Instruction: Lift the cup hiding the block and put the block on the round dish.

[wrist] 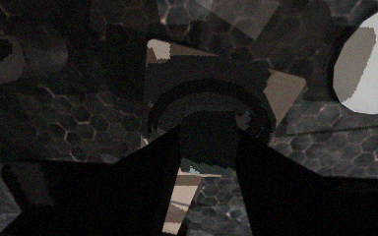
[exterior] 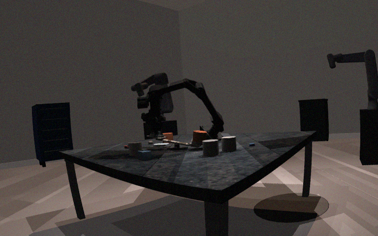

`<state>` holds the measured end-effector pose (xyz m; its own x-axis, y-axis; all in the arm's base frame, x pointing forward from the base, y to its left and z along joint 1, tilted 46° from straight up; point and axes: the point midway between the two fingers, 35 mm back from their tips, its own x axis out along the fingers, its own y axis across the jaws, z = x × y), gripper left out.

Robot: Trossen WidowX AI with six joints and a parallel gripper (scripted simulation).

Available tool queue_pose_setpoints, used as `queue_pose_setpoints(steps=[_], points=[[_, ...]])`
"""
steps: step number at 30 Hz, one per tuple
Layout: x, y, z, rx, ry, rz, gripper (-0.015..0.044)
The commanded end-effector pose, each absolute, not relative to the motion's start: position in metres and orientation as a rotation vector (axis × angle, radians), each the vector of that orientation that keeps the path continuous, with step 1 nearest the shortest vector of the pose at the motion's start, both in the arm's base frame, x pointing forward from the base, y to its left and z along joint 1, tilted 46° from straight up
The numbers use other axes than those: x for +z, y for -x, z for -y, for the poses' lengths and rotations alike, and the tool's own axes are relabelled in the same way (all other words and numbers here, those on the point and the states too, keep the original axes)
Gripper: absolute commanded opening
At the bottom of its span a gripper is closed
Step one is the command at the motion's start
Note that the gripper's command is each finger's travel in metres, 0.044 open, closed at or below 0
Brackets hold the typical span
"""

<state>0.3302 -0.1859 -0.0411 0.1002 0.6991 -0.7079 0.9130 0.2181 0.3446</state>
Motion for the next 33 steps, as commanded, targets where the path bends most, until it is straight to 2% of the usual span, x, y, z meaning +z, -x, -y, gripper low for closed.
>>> queue_pose_setpoints(steps=[1, 2, 19, 33], points=[[-0.038, -0.331, 0.189, -0.321, -1.540, -1.642, 0.0023], [-0.035, -0.331, 0.192, -0.325, -1.540, -1.636, 0.0000], [0.027, -0.318, 0.250, -0.386, -1.545, -1.538, 0.0000], [-0.085, -0.232, 0.259, -0.362, -1.532, -1.615, 0.0000]])
